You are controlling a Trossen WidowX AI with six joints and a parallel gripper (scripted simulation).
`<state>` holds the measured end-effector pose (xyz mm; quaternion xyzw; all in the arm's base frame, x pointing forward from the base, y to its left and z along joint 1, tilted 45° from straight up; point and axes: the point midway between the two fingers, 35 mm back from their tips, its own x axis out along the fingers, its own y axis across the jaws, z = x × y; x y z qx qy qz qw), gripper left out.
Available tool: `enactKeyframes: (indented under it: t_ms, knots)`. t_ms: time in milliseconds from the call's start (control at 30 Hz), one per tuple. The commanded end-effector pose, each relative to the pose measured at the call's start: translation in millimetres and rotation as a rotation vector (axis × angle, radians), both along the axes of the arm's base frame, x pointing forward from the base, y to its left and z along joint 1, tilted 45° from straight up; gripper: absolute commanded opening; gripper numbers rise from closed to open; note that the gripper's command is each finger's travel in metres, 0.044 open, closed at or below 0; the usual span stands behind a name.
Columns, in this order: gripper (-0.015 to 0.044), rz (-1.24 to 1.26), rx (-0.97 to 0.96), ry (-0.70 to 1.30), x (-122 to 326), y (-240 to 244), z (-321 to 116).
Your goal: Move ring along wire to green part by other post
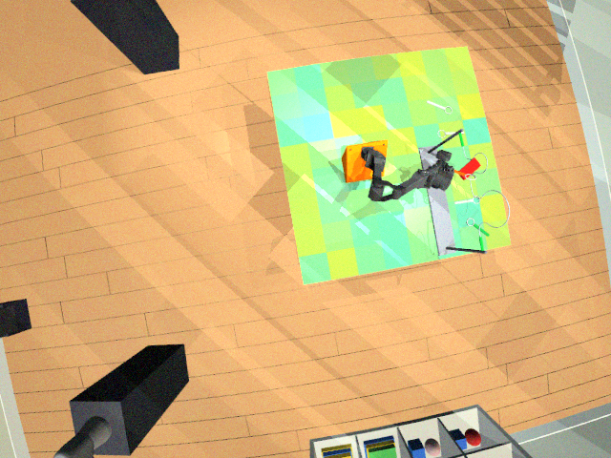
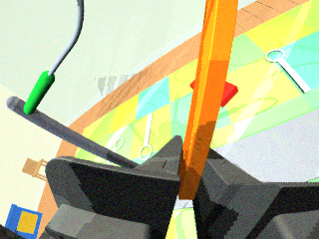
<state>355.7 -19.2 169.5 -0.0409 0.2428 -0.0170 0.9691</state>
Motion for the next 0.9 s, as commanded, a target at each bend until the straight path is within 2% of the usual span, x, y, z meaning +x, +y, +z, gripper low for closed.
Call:
enactKeyframes:
  t_ms: [0, 867]
  knots:
    - [-0.015, 0.01, 0.112, 0.001, -2, 18, 4]
    - [-0.015, 0.015, 0.611, 0.053, -10, 88, 29]
